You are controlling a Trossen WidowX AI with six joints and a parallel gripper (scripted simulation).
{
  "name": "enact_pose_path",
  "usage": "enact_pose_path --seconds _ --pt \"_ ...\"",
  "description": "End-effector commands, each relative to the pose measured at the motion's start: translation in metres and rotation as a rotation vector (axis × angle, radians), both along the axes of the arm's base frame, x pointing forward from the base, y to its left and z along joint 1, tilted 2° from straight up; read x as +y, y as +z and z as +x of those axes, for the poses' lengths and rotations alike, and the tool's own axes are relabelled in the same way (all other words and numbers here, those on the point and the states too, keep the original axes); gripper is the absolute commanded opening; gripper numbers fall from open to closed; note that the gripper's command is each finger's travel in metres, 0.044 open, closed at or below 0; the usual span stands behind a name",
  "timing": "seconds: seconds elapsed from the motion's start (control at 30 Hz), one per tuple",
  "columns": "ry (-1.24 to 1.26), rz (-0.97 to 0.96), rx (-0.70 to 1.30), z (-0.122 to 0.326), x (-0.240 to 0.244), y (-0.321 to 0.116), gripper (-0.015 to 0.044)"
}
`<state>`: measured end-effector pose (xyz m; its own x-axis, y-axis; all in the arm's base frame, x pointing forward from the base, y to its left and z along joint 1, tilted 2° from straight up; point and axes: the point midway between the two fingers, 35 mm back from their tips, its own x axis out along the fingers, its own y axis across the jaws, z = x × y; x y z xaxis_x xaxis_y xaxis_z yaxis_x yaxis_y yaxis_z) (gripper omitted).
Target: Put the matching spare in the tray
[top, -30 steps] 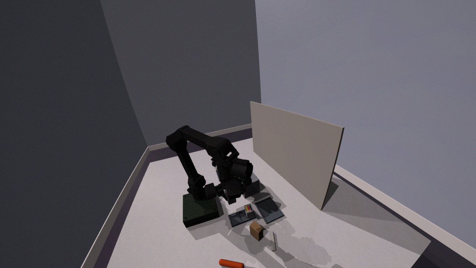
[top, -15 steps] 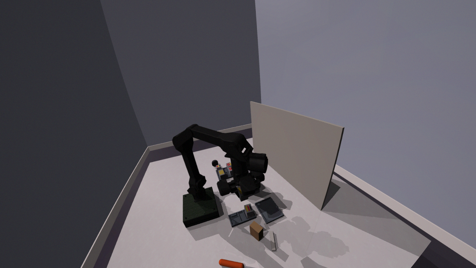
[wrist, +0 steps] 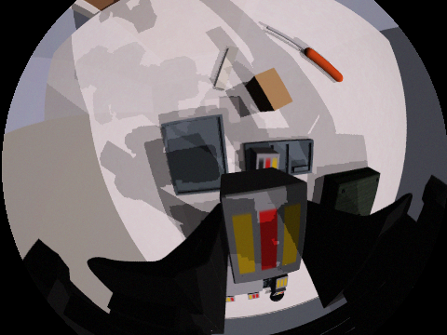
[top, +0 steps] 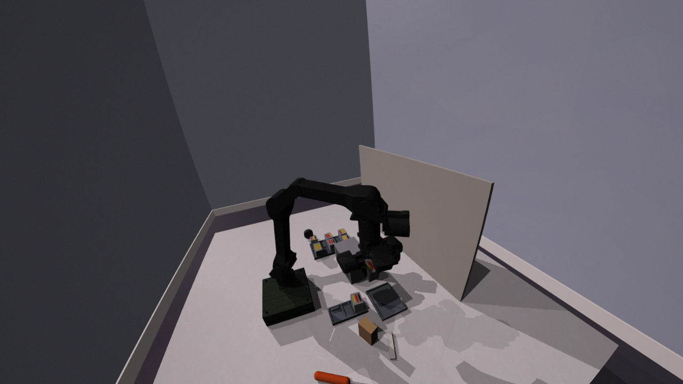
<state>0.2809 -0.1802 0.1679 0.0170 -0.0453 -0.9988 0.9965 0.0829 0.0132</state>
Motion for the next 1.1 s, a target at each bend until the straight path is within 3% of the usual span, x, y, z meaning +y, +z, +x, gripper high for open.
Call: enact_pose_path --seconds 0.0,0.27,1.07 --pt "-0.003 -0.006 -0.004 0.020 0.002 0.000 0.0000" --pt "-0.003 -0.005 -0.008 0.056 0.010 -0.005 0.0000" --pt "-0.003 -0.005 -0.008 0.060 0.008 -0.022 0.0000"
